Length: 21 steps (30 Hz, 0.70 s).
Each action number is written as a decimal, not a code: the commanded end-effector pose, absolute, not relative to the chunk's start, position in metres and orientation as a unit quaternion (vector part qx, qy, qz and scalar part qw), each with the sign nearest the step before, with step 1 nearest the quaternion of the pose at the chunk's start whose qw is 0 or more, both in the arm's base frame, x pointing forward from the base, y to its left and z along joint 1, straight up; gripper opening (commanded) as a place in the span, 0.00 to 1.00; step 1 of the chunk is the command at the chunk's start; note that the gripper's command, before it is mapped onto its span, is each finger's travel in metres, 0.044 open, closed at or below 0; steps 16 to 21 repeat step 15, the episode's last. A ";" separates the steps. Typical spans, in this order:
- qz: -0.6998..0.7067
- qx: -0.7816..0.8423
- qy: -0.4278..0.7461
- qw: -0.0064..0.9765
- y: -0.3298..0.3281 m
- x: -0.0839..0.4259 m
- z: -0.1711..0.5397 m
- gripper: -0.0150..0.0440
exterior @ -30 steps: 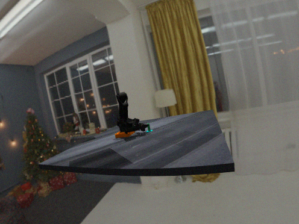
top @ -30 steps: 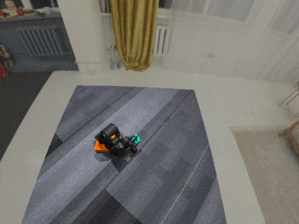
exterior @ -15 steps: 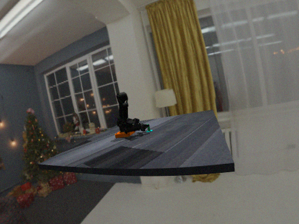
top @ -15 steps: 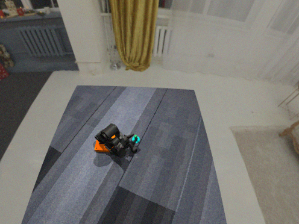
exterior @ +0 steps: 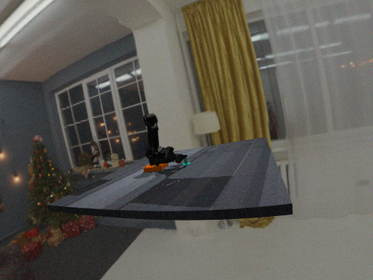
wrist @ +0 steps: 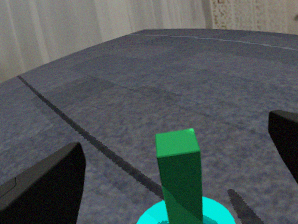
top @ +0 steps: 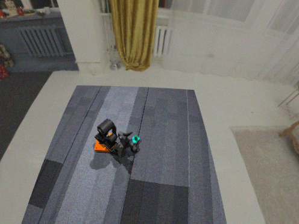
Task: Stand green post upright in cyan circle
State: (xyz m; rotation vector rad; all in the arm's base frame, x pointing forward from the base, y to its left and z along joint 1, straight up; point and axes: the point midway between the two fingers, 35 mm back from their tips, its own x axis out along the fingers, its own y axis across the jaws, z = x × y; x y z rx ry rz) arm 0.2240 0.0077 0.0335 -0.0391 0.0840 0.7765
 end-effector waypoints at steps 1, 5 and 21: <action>0.377 -0.023 0.040 0.925 0.004 0.228 0.040 0.93; 0.377 -0.023 0.040 0.925 0.002 0.230 0.049 0.93; 0.378 -0.023 0.039 0.925 0.001 0.232 0.073 0.93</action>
